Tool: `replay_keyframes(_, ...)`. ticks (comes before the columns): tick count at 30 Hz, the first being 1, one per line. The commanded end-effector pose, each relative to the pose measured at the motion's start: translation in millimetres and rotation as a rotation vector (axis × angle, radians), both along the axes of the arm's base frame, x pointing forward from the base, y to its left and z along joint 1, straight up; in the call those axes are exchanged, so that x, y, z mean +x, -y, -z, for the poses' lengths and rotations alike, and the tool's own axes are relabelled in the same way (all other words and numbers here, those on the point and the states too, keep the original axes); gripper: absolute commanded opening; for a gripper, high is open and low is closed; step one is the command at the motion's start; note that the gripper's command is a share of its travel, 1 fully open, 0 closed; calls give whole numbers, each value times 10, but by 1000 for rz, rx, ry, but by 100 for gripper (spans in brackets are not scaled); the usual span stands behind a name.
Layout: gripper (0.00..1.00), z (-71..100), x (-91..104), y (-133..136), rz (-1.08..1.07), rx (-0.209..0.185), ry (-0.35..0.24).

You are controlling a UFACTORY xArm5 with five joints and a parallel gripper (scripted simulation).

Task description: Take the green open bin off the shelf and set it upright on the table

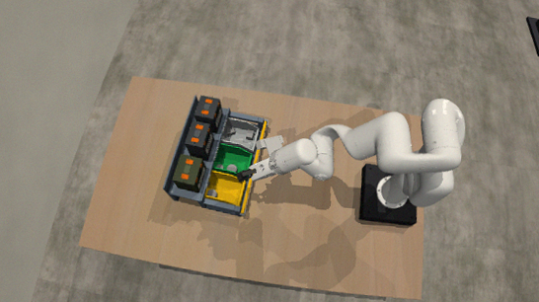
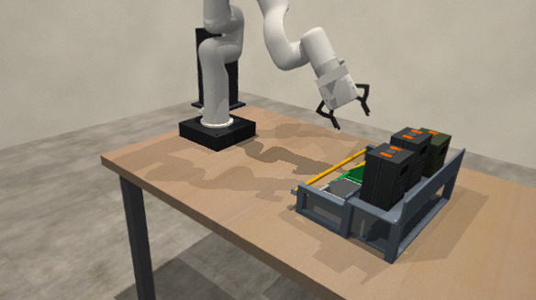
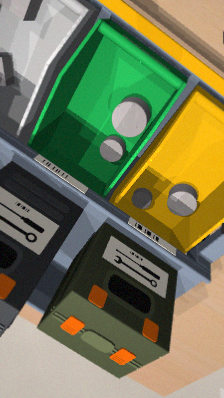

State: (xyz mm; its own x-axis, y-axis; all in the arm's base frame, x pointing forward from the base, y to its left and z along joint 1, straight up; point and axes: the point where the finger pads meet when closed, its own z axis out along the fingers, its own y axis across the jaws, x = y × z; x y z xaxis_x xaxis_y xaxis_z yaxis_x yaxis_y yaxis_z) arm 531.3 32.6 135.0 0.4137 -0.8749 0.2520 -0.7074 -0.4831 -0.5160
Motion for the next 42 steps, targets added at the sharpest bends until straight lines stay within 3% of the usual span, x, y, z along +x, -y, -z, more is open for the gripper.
replay_keyframes(1,100,29,18,123,38,4,-31)
replay_keyframes(30,100,292,23,785,227,53,-218)
replay_keyframes(42,100,297,23,799,299,71,-289)
